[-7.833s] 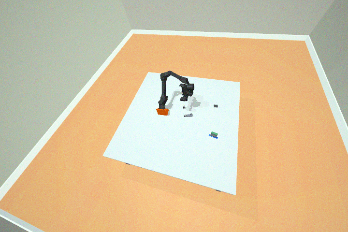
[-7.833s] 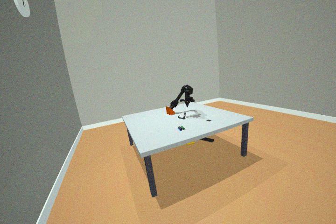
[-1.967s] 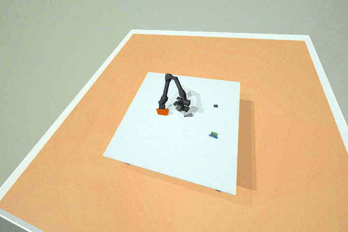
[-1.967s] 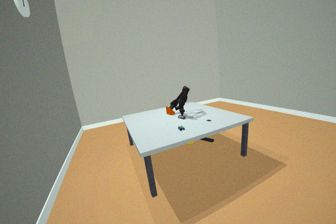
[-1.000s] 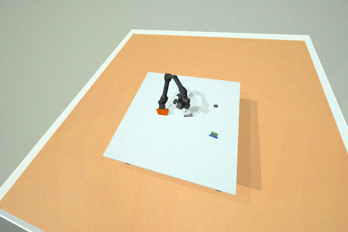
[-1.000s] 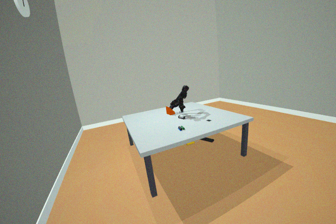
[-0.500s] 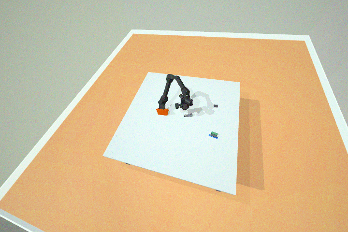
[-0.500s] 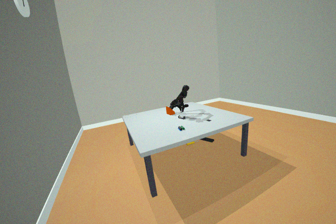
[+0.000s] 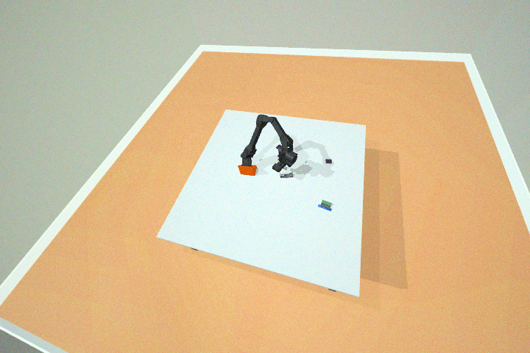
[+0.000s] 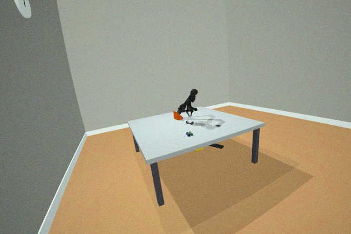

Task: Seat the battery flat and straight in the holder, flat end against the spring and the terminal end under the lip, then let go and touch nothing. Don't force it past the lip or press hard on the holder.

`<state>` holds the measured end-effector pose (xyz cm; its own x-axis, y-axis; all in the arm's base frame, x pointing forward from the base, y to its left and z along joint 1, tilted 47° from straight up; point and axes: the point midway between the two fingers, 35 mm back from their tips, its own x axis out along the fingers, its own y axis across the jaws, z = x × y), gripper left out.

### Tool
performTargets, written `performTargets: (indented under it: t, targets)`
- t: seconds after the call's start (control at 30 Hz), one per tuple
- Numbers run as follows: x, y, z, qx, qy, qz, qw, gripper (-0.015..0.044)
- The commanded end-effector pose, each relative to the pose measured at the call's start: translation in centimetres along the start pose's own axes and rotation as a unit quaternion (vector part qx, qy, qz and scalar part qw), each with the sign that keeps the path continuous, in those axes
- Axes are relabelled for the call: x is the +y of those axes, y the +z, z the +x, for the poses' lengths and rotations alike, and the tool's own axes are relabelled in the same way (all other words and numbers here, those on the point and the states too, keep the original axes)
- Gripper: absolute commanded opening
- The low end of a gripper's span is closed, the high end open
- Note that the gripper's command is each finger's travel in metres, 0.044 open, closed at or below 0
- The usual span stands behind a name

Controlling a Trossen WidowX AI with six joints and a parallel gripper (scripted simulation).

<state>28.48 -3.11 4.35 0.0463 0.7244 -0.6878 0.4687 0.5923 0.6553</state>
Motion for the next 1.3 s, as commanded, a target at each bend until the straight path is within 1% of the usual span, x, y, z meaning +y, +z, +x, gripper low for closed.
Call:
performTargets:
  t: [0.0, 0.3, 0.37, 0.63, 1.27]
  targets:
    - [-0.4, 1.0, -0.1, 0.003, -0.001, -0.094, 0.996, 0.007]
    - [-0.9, 3.0, -0.5, 0.002, 0.001, -0.305, 0.952, 0.007]
    - [-0.9, 3.3, -0.5, 0.002, 0.001, -0.335, 0.942, 0.007]
    - [-1.0, 3.3, -0.4, -0.002, 0.001, -0.341, 0.94, 0.007]
    - [-0.7, 3.8, 2.9, -0.101, 0.026, -0.332, 0.938, 0.007]
